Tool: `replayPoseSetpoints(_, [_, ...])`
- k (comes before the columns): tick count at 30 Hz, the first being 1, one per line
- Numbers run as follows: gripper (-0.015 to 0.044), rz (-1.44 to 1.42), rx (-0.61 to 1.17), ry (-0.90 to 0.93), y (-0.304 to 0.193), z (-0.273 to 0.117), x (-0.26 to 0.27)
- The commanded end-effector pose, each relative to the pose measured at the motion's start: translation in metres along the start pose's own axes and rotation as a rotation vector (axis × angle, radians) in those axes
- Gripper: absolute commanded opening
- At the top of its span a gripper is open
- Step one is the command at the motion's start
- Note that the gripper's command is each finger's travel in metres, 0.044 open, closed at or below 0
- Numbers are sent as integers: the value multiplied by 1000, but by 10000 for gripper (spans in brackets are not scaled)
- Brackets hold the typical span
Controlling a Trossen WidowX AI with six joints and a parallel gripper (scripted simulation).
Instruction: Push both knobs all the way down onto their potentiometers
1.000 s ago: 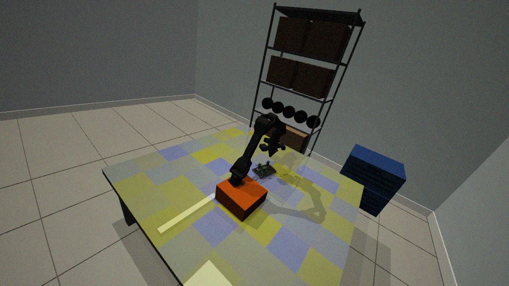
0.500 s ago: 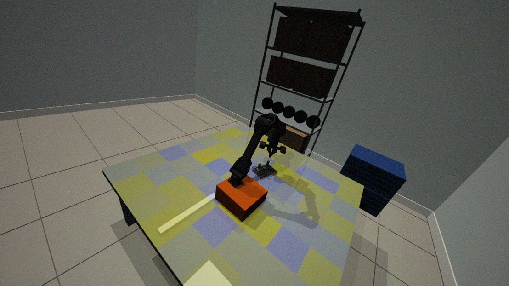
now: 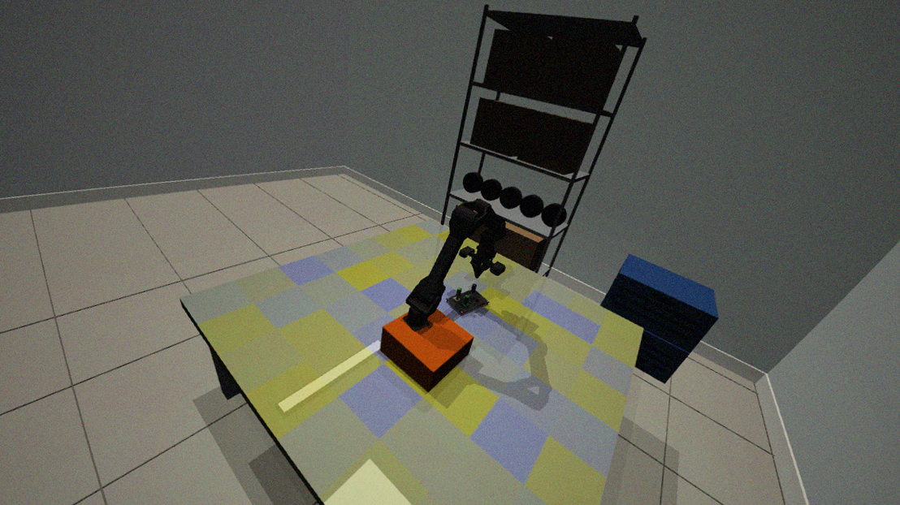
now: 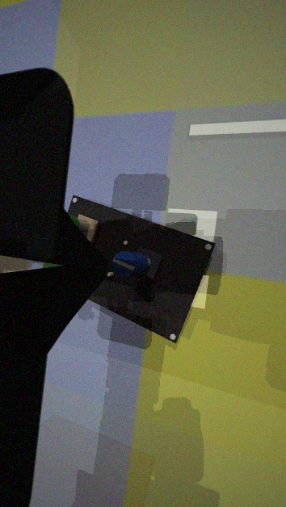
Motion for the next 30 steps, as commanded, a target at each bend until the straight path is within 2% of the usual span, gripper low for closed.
replayPoseSetpoints(1, [0,141,2,2,0,1,0])
replayPoseSetpoints(30, [0,1149,3,1,0,5,0])
Point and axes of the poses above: the point midway between the two fingers, 35 mm back from their tips, its own z axis out along the fingers, its own x axis across the jaws, y = z × x, the point moved 7 cm from there along -z, back along the fingers, and after that the axes turned 8 degrees about z, right-handed, at the moved point
